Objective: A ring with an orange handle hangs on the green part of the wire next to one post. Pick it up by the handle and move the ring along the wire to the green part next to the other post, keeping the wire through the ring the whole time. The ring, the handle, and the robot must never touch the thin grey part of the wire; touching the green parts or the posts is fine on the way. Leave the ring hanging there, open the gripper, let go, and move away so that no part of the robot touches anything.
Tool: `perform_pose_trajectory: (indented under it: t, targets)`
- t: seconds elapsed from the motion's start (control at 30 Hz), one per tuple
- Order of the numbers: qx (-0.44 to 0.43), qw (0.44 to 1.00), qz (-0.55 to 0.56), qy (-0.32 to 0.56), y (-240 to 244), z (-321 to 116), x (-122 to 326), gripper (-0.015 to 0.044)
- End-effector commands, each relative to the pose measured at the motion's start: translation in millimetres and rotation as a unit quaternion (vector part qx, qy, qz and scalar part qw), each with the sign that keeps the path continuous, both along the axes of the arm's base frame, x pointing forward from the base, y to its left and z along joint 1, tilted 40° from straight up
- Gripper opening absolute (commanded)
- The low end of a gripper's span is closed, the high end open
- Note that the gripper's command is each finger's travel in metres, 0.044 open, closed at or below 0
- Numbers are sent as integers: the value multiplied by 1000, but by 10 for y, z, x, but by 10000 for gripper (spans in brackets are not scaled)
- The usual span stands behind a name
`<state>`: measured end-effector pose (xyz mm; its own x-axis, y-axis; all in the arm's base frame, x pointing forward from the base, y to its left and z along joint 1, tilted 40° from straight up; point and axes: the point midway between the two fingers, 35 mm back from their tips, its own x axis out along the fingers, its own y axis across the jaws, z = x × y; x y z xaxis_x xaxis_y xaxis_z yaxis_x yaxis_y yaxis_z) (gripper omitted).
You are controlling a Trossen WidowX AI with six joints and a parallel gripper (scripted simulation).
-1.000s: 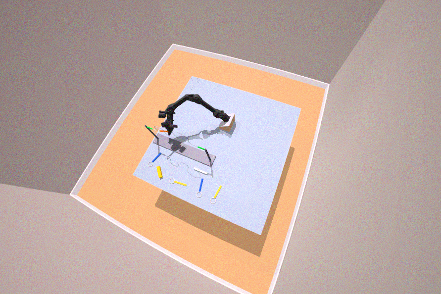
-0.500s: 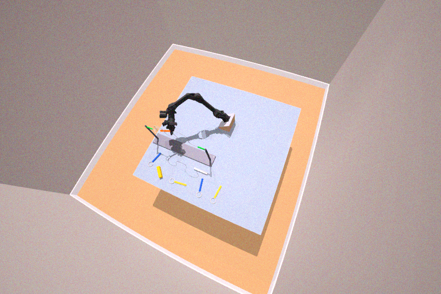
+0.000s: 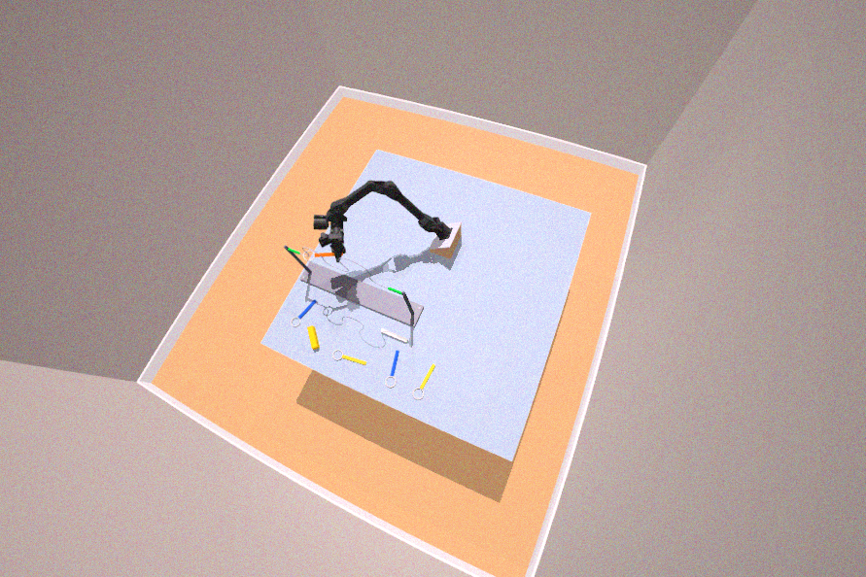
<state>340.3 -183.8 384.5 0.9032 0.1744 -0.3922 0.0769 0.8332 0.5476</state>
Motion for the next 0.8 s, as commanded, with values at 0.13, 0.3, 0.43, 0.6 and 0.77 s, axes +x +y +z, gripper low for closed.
perform_pose_trajectory:
  t: [0.13, 0.3, 0.43, 0.6, 0.77]
  targets:
    - [70, 997, 5, -10, 193, 149, 8, -150]
    - [107, 994, 5, -13, 274, 227, 14, -150]
    - [131, 991, 5, -15, 326, 285, 18, -150]
    - [159, 987, 5, -18, 383, 356, 21, -150]
    - [182, 983, 6, -19, 432, 426, 24, -150]
